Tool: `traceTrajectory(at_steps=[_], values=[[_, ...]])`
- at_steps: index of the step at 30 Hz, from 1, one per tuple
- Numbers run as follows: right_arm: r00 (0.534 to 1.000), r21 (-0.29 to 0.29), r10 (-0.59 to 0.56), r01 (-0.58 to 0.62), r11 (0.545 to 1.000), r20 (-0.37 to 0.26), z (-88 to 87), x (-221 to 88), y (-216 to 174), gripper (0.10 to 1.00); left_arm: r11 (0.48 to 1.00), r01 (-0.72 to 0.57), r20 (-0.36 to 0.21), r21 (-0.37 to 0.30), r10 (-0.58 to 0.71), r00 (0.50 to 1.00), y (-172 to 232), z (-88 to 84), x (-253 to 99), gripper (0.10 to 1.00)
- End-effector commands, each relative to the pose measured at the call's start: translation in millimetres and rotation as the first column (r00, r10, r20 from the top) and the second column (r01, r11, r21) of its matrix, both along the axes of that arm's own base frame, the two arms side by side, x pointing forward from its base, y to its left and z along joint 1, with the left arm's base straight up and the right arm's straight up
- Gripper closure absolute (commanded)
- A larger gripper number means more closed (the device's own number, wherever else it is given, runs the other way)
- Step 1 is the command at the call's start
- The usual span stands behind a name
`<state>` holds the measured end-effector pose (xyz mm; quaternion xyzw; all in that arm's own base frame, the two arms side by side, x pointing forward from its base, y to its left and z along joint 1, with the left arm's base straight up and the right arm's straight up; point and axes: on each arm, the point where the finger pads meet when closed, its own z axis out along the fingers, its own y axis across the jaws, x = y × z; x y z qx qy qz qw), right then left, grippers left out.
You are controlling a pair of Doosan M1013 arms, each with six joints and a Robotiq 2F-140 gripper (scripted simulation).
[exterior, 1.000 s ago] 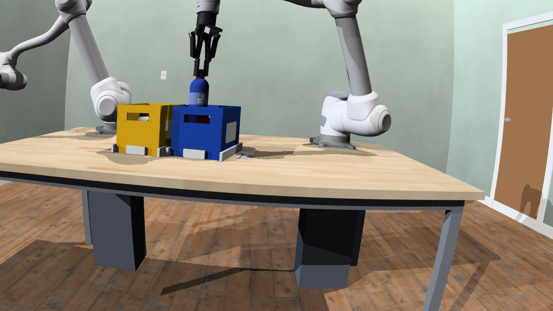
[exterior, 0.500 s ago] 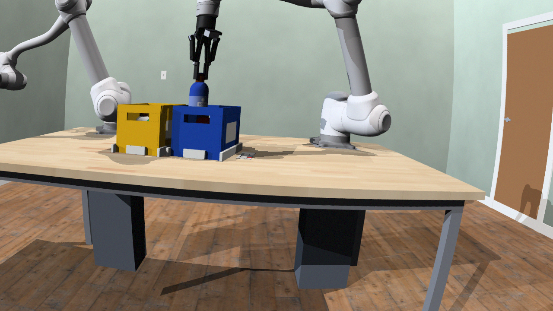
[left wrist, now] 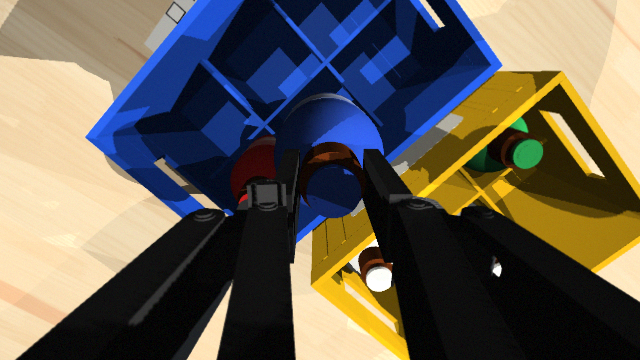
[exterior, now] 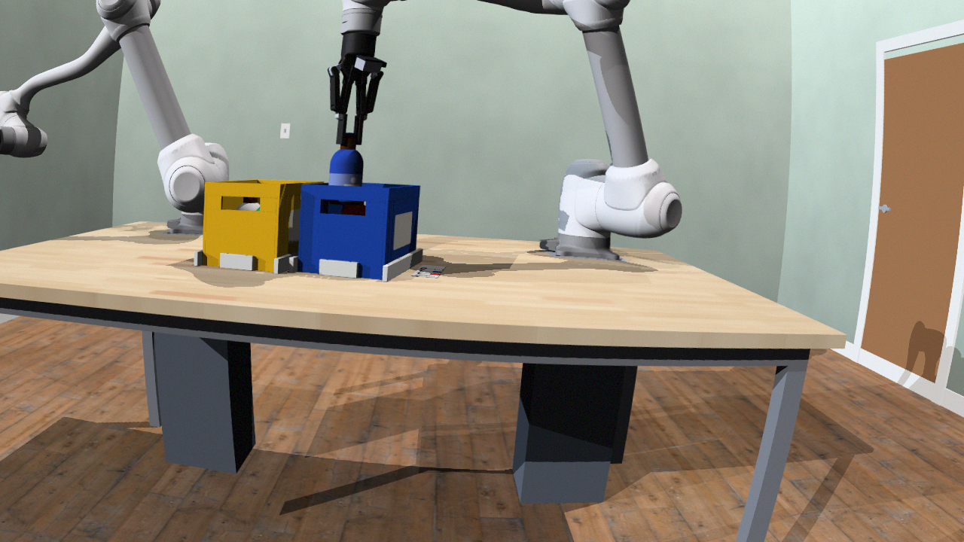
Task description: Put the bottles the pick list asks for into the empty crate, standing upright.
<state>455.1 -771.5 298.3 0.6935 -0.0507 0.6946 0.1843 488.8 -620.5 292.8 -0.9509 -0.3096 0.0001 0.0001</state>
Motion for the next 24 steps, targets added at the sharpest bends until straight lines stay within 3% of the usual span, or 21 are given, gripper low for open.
traceTrajectory(at_steps=[1, 24], values=[[1.000, -0.002, 0.000, 0.000, 1.000, 0.001, 1.4, 0.0, -0.1, 0.098, 1.000, 0.000, 0.001, -0.001, 0.000, 1.000, -0.1, -2.5, 0.2, 0.999], [1.000, -0.002, 0.000, 0.000, 1.000, 0.001, 1.4, 0.0, -0.1, 0.098, 1.000, 0.000, 0.001, -0.001, 0.000, 1.000, -0.1, -23.5, 0.2, 0.999]])
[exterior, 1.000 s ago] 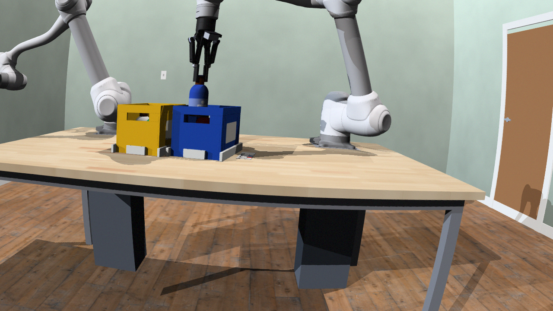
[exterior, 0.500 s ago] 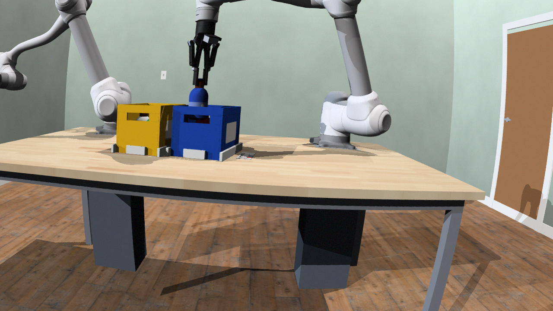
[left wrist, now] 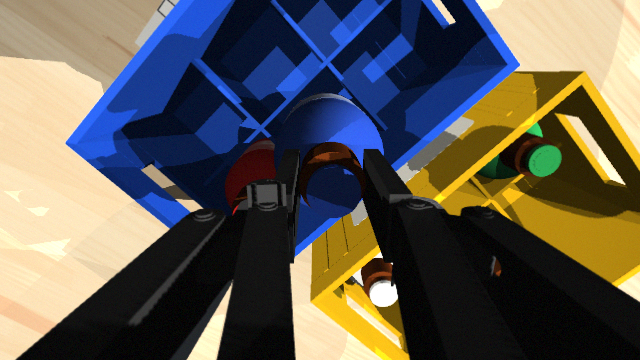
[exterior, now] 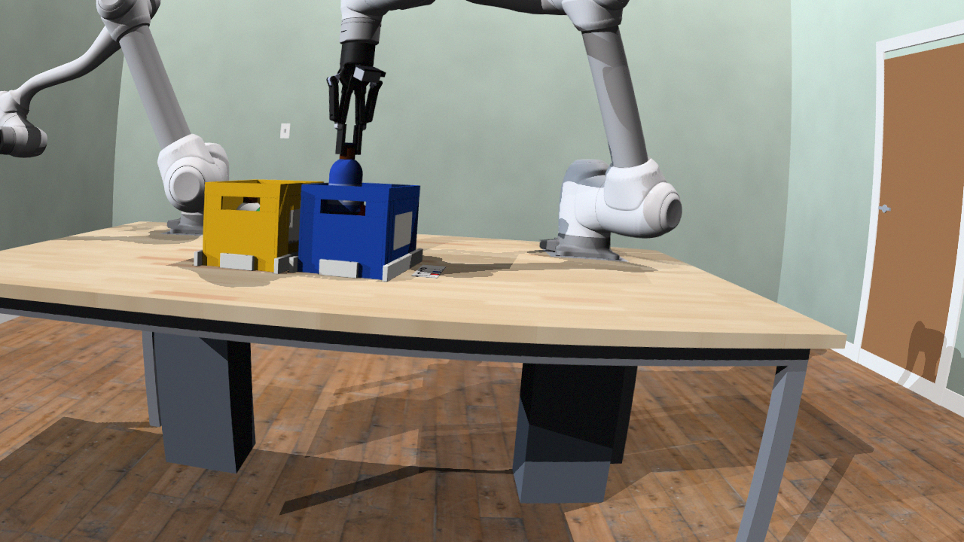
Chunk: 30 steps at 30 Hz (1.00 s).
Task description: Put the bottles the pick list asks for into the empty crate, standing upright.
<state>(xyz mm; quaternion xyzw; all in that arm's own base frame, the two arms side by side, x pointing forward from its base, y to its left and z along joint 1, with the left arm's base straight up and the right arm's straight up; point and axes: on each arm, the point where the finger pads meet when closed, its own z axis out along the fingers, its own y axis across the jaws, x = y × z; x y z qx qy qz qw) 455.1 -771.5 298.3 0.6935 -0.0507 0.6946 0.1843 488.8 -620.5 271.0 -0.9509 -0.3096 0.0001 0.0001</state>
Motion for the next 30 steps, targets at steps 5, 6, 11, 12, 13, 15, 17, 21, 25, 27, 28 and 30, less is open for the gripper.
traceTrajectory(at_steps=[5, 6, 11, 12, 13, 15, 17, 21, 25, 27, 28, 30], values=[[1.000, -0.002, 0.000, 0.000, 1.000, 0.001, 1.4, 0.0, -0.1, 0.098, 1.000, 0.000, 0.001, -0.001, 0.000, 1.000, -0.1, -5.8, 0.2, 0.999], [1.000, -0.002, 0.000, 0.000, 1.000, 0.001, 1.4, 0.0, -0.1, 0.098, 1.000, 0.000, 0.001, -0.001, 0.000, 1.000, -0.1, -5.8, 0.2, 0.999], [1.000, -0.002, 0.000, 0.000, 1.000, 0.001, 1.4, 0.0, -0.1, 0.098, 1.000, 0.000, 0.001, -0.001, 0.000, 1.000, -0.1, -10.8, 0.2, 0.999], [1.000, -0.002, 0.000, 0.000, 1.000, 0.001, 1.4, 0.0, -0.1, 0.098, 1.000, 0.000, 0.001, -0.001, 0.000, 1.000, -0.1, -11.8, 0.2, 0.999], [1.000, -0.002, 0.000, 0.000, 1.000, 0.001, 1.4, 0.0, -0.1, 0.098, 1.000, 0.000, 0.001, -0.001, 0.000, 1.000, -0.1, -12.8, 0.2, 0.999], [1.000, -0.002, 0.000, 0.000, 1.000, 0.001, 1.4, 0.0, -0.1, 0.098, 1.000, 0.000, 0.001, -0.001, 0.000, 1.000, -0.1, -14.8, 0.2, 0.999], [1.000, -0.002, 0.000, 0.000, 1.000, 0.001, 1.4, 0.0, -0.1, 0.098, 1.000, 0.000, 0.001, -0.001, 0.000, 1.000, -0.1, -16.8, 0.2, 0.999], [1.000, -0.002, 0.000, 0.000, 1.000, 0.001, 1.4, 0.0, -0.1, 0.098, 1.000, 0.000, 0.001, -0.001, 0.000, 1.000, -0.1, -20.8, 0.2, 0.999], [1.000, -0.002, 0.000, 0.000, 1.000, 0.001, 1.4, 0.0, -0.1, 0.098, 1.000, 0.000, 0.001, -0.001, 0.000, 1.000, -0.1, -22.8, 0.2, 0.999], [1.000, -0.002, 0.000, 0.000, 1.000, 0.001, 1.4, 0.0, -0.1, 0.098, 1.000, 0.000, 0.001, -0.001, 0.000, 1.000, -0.1, -24.8, 0.2, 0.999], [1.000, -0.002, 0.000, 0.000, 1.000, 0.001, 1.4, 0.0, -0.1, 0.098, 1.000, 0.000, 0.001, -0.001, 0.000, 1.000, -0.1, -25.8, 0.2, 0.999], [1.000, -0.002, 0.000, 0.000, 1.000, 0.001, 1.4, 0.0, -0.1, 0.098, 1.000, 0.000, 0.001, -0.001, 0.000, 1.000, -0.1, -27.8, 0.2, 0.999]])
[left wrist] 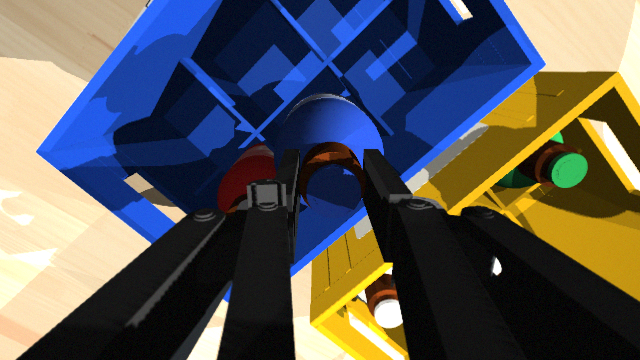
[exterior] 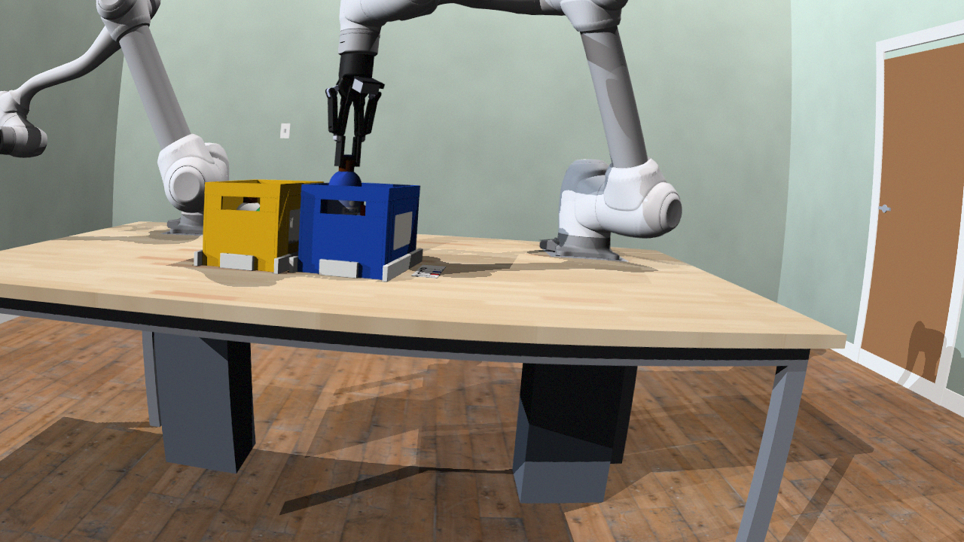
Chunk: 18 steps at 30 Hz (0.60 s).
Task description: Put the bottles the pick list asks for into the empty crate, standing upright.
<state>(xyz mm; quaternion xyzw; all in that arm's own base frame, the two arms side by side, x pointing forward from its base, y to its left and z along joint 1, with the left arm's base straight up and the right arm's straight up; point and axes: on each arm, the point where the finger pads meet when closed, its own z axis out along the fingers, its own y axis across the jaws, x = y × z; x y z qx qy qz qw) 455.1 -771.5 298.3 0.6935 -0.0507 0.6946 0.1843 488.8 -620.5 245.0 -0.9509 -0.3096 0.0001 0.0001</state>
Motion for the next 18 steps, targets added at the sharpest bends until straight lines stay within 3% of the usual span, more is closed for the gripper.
traceTrajectory(at_steps=[1, 18], values=[[1.000, -0.002, 0.000, 0.000, 1.000, 0.001, 1.4, 0.0, -0.1, 0.098, 1.000, 0.000, 0.001, -0.001, 0.000, 1.000, -0.1, -2.7, 0.2, 0.999], [1.000, -0.002, 0.000, 0.000, 1.000, 0.001, 1.4, 0.0, -0.1, 0.098, 1.000, 0.000, 0.001, -0.001, 0.000, 1.000, -0.1, -17.7, 0.2, 0.999]])
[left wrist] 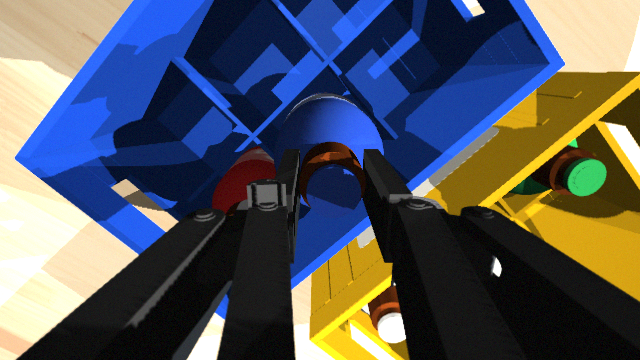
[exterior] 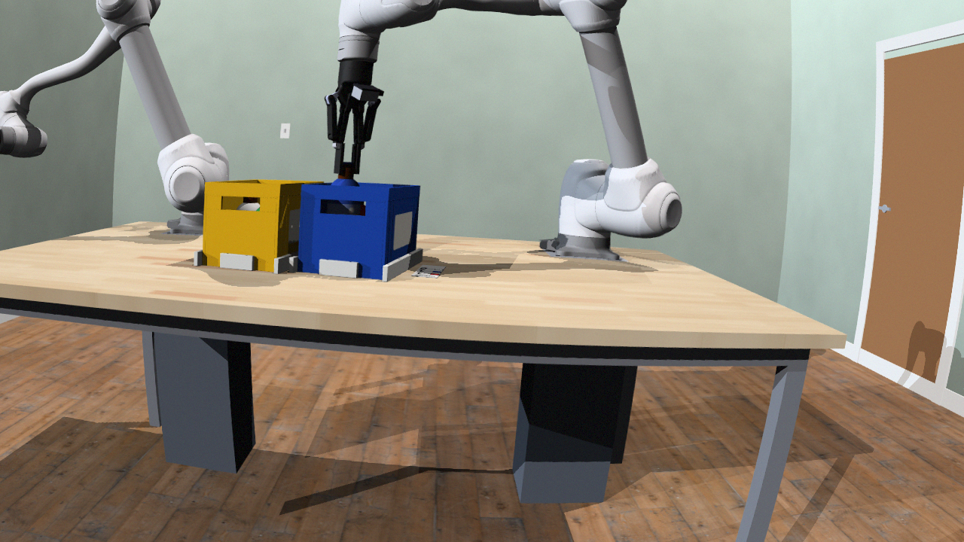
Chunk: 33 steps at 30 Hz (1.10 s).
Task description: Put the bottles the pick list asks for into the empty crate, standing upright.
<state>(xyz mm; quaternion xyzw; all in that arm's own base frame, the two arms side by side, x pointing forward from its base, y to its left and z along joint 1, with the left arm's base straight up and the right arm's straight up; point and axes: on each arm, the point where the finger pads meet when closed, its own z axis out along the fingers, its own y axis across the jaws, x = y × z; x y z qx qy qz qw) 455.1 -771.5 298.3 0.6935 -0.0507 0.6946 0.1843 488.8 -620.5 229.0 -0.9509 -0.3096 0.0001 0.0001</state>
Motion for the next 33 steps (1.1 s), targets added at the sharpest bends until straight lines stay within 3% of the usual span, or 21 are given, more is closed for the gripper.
traceTrajectory(at_steps=[1, 33], values=[[1.000, -0.002, 0.000, 0.000, 1.000, 0.001, 1.4, 0.0, -0.1, 0.098, 1.000, 0.000, 0.001, -0.001, 0.000, 1.000, -0.1, -2.7, 0.2, 0.999], [1.000, -0.002, 0.000, 0.000, 1.000, 0.001, 1.4, 0.0, -0.1, 0.098, 1.000, 0.000, 0.001, -0.001, 0.000, 1.000, -0.2, -26.8, 0.2, 0.999]])
